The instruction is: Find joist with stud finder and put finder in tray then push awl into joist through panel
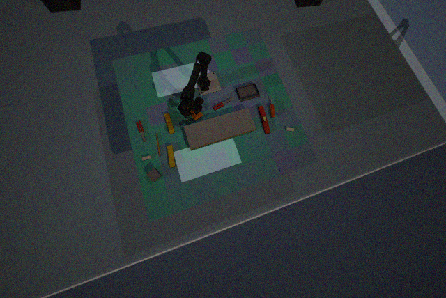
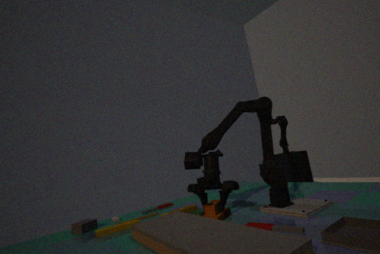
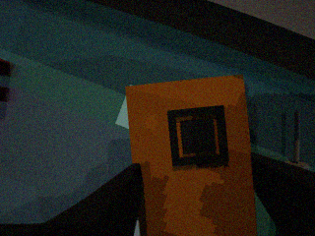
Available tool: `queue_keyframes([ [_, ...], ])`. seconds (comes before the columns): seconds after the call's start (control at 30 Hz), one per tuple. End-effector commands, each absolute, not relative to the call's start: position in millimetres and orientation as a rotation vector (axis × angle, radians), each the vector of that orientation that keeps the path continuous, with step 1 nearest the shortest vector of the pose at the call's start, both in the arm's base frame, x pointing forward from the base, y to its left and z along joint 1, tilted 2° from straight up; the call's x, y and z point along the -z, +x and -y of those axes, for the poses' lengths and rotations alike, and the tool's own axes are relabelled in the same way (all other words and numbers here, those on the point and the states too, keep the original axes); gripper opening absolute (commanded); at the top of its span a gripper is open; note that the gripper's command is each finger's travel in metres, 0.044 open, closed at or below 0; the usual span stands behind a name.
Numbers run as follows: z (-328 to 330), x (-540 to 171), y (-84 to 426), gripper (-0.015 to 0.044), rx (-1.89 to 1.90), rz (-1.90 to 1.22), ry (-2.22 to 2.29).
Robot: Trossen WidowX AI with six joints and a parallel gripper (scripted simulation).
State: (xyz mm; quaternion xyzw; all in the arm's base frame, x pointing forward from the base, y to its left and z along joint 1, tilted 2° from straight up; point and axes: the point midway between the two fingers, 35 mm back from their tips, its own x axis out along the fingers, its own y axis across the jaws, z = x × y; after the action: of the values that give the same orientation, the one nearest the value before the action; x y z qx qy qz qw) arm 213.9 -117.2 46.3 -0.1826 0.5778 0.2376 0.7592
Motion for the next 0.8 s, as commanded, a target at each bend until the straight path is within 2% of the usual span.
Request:
queue_keyframes([
  [0.0,117.6,-45.4,213.5,0.0255,-0.514,-1.263,-0.396],
  [0.5,117.6,-45.4,213.5,0.0155,-0.514,-1.263,-0.396],
  [0.7,119.5,-61.7,216.2,0.0,-0.514,-1.263,-0.396],
  [0.77,120.2,-71.8,217.3,0.0,-0.513,-1.262,-0.397],
])
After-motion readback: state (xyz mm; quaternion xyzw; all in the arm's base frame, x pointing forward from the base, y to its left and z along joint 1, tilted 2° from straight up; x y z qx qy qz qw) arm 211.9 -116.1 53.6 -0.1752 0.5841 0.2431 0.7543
